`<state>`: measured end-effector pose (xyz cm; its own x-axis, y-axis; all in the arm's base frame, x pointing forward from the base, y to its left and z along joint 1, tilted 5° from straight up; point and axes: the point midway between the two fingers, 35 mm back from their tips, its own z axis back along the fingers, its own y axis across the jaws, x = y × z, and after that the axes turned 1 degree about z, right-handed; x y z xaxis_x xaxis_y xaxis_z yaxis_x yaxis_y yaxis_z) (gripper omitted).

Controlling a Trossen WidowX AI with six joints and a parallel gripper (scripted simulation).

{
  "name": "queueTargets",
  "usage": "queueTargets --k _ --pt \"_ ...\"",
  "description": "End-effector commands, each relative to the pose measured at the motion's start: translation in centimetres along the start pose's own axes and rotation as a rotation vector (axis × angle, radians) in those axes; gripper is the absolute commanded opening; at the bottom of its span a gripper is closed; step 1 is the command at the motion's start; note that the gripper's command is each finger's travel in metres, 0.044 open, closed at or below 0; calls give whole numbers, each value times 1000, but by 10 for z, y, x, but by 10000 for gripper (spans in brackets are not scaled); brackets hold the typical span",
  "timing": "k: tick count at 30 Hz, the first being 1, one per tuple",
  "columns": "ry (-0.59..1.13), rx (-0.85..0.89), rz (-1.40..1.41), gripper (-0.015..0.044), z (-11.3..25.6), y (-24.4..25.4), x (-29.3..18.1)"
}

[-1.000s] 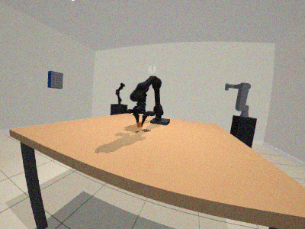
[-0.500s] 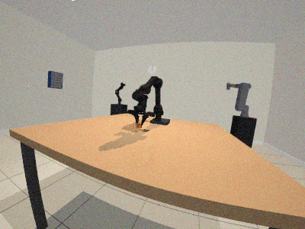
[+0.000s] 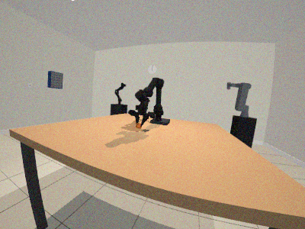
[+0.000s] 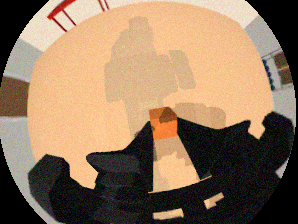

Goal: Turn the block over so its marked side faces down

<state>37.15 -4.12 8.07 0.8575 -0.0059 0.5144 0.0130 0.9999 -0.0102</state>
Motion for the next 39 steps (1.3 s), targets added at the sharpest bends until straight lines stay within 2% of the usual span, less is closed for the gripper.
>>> queueTargets --k 1,24,39 --pt "-55 2 1 0 1 1 -5" --pt "-361 -4 -3 0 -30 -1 -7" --pt "-589 -7 0 0 -26 1 -19"
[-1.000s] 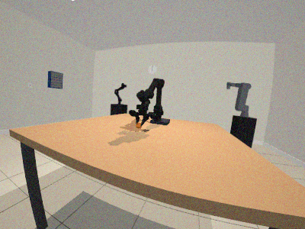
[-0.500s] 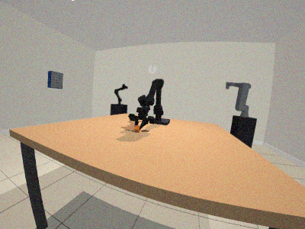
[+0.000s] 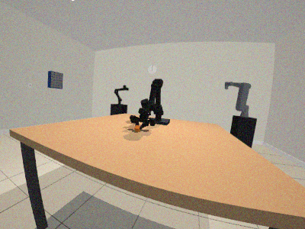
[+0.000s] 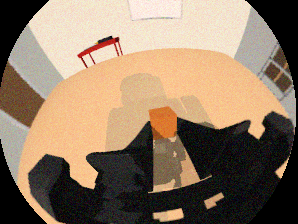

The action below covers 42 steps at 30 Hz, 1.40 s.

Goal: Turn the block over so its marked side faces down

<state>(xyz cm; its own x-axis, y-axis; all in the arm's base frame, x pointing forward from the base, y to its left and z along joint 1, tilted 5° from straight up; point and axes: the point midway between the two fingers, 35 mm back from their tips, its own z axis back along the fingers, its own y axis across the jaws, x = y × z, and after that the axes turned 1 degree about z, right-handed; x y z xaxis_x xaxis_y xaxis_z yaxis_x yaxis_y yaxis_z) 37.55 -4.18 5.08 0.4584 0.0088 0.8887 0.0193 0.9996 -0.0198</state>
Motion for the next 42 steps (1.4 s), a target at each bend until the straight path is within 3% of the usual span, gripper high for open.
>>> queueTargets --k 1,20,37,42 --pt "-47 3 -3 0 6 1 -5" --pt "-83 2 -3 0 8 1 -5" --pt "-83 2 -3 440 8 1 -5" --pt "-83 2 -3 440 8 1 -5"
